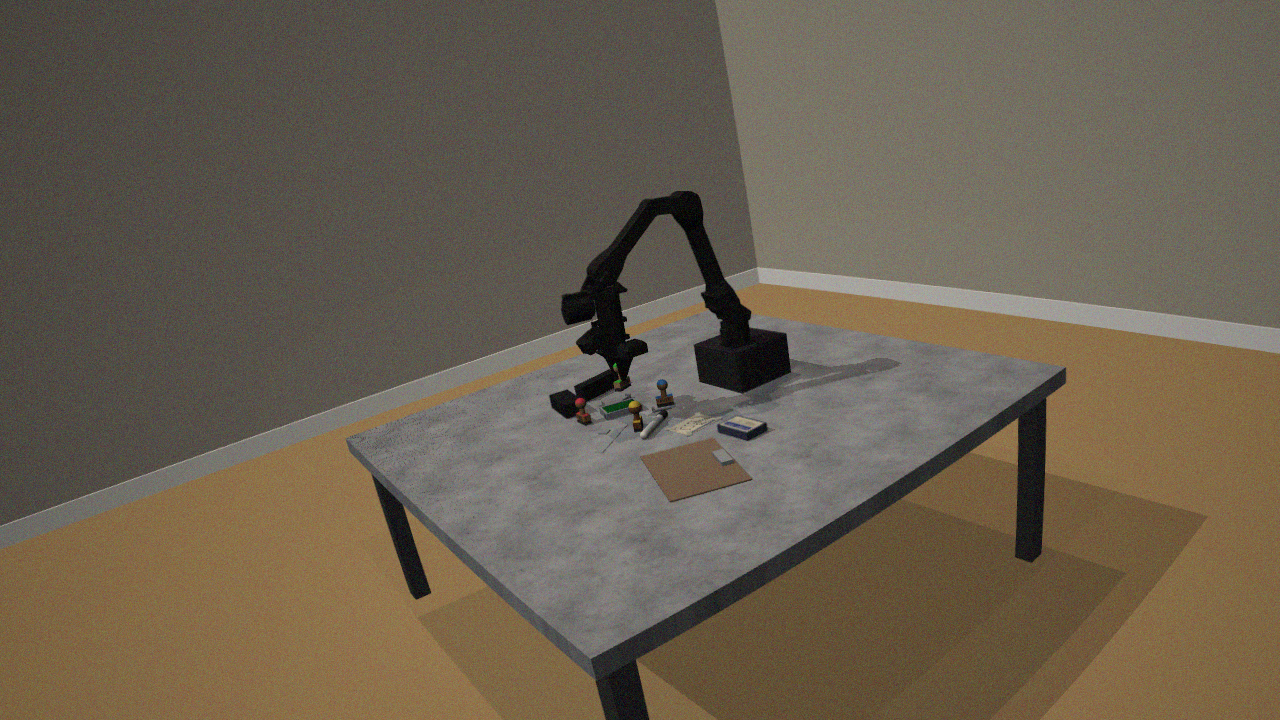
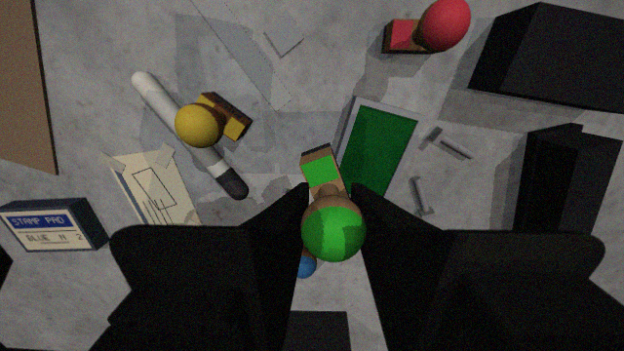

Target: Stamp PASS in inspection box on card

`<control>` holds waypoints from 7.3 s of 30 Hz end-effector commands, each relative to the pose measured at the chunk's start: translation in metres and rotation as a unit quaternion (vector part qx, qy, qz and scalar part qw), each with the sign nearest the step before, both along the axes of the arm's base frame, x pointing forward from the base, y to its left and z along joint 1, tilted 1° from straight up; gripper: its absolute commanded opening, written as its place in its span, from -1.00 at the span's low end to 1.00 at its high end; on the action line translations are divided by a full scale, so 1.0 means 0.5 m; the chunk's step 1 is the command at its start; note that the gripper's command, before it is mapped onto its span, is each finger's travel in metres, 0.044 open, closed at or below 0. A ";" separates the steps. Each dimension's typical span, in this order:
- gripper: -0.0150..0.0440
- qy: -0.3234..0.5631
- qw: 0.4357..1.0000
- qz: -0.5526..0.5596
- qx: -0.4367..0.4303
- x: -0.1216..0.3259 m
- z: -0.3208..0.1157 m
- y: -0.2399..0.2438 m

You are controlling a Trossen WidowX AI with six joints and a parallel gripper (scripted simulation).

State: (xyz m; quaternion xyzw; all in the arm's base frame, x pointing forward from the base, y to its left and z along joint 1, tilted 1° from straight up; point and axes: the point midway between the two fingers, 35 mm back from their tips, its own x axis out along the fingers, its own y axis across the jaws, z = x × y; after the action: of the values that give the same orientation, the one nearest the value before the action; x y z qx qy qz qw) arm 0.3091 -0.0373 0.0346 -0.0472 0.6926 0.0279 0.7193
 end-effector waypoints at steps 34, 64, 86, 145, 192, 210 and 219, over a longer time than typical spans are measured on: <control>-0.49 0.004 1.000 -0.019 0.006 -0.135 -0.009 0.346; -0.49 0.002 1.000 -0.019 0.005 -0.132 -0.043 0.349; -0.49 0.001 1.000 -0.019 0.005 -0.131 -0.073 0.350; -0.49 -0.004 1.000 -0.019 0.005 -0.134 -0.143 0.347; -0.49 -0.004 1.000 -0.019 0.005 -0.134 -0.155 0.346; -0.49 -0.004 1.000 -0.019 0.005 -0.134 -0.155 0.346; -0.49 -0.004 1.000 -0.019 0.005 -0.134 -0.149 0.347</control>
State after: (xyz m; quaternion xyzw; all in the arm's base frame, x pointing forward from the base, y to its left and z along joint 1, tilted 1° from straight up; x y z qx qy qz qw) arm 0.2419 0.1365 -0.0406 -0.0302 0.6906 0.0200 0.7223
